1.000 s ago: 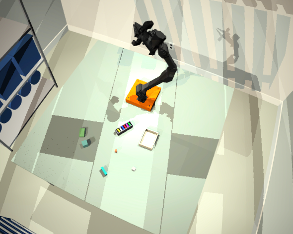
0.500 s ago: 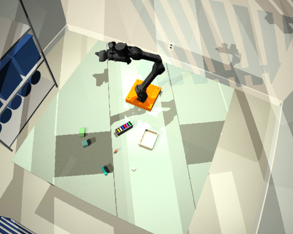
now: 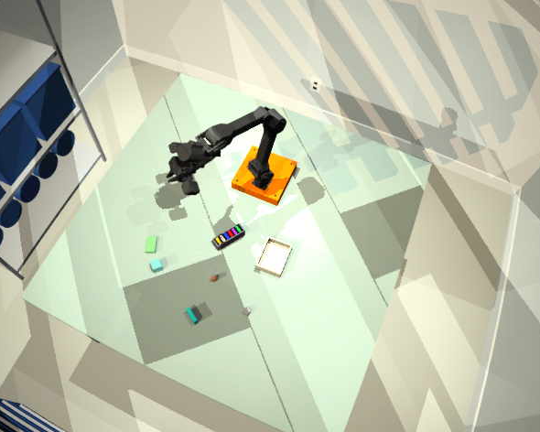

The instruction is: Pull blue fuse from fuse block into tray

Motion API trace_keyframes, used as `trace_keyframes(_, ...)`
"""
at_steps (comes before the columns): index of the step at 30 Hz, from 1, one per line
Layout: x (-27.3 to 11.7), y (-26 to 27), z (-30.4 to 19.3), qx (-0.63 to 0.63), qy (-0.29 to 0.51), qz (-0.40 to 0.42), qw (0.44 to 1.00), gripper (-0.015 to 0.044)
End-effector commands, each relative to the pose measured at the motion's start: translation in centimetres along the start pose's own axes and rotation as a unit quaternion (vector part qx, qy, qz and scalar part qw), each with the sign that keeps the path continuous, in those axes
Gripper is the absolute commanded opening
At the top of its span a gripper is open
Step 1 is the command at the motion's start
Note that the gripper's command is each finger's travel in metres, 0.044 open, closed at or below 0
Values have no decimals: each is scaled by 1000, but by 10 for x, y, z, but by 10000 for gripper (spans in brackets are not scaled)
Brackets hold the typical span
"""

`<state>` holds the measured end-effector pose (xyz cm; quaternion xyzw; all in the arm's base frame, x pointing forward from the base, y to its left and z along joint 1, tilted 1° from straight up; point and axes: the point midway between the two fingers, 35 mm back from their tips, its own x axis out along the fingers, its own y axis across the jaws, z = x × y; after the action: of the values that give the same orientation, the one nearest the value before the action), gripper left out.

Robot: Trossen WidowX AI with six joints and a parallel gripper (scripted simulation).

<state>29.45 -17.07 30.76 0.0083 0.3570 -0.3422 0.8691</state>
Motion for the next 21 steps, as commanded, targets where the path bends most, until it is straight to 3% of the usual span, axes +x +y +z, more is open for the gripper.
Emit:
trace_keyframes(1,15,32,-18,-95,33,43,994,66)
trace_keyframes(4,29,66,-44,-208,69,93,971,66)
trace_keyframes(8,43,113,-91,-380,115,179,900,66)
trace_keyframes(17,37,185,-211,-666,155,376,625,66)
trace_keyframes(21,35,188,-220,-680,156,389,601,66)
